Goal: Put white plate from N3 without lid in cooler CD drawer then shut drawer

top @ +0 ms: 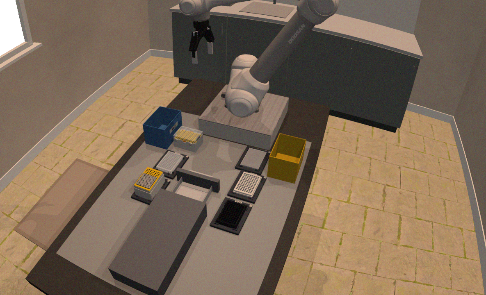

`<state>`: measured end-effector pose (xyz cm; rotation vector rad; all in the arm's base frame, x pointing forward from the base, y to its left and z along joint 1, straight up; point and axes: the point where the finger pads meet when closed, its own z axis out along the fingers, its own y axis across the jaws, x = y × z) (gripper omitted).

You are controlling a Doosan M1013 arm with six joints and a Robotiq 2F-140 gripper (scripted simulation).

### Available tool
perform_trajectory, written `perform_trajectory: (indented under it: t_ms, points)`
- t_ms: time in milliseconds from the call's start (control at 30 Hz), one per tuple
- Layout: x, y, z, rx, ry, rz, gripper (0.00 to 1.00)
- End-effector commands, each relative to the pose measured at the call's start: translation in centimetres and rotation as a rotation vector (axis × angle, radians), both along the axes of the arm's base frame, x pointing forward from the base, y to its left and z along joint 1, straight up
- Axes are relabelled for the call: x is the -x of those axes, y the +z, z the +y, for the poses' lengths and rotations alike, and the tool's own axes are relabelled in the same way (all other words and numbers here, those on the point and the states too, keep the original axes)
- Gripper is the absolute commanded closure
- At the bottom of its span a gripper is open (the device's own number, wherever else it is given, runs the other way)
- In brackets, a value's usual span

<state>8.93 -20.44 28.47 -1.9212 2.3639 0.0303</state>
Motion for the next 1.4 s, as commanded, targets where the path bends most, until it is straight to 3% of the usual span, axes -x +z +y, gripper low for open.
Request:
perform_trajectory:
  t_ms: [0,533,567,1367]
  points:
    - [0.0,0.0,0.0,0.000,0.000,0.000,0.00]
    - [0.0,0.0,0.0,0.000,0.000,0.000,0.00]
    - [-0.4,-0.1,-0.2,0.002,0.033,0.000,1.00]
    - [-9.4,-2.0,-2.4,0.030,0.476,0.006,1.00]
